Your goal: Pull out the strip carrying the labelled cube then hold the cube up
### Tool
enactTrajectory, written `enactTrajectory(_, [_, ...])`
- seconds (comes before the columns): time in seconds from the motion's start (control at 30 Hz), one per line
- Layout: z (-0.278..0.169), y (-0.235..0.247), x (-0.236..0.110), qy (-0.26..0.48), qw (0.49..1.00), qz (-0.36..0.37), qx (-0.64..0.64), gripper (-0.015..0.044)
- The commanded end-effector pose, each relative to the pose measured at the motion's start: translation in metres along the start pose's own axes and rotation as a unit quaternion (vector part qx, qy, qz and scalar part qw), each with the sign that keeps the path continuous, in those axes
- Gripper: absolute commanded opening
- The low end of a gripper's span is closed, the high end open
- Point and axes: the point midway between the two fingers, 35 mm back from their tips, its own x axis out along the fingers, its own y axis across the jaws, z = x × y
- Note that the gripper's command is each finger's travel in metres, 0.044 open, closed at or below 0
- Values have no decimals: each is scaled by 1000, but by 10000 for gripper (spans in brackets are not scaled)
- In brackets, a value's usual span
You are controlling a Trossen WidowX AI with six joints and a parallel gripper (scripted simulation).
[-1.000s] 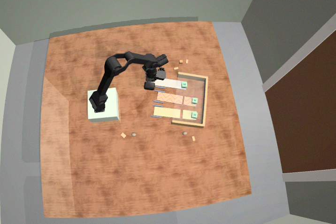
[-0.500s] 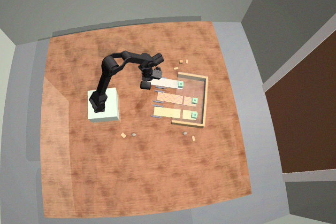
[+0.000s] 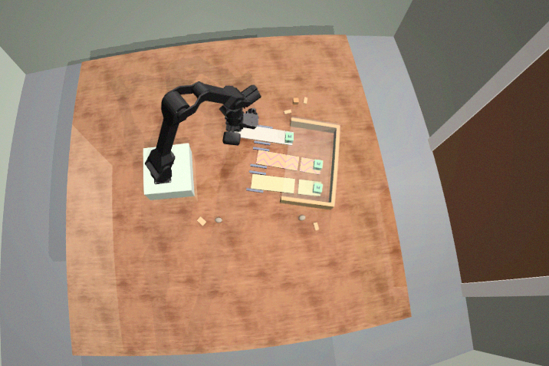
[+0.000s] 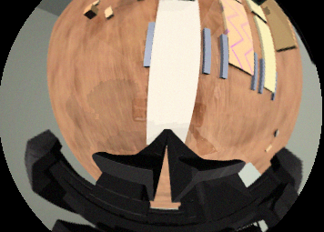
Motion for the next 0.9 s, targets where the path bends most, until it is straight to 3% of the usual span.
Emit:
enactTrajectory(0.0, [-12, -2, 4, 9, 1000, -5, -1, 0])
enactTrajectory(0.87, [-52, -1, 4, 11, 1000, -5, -1, 0])
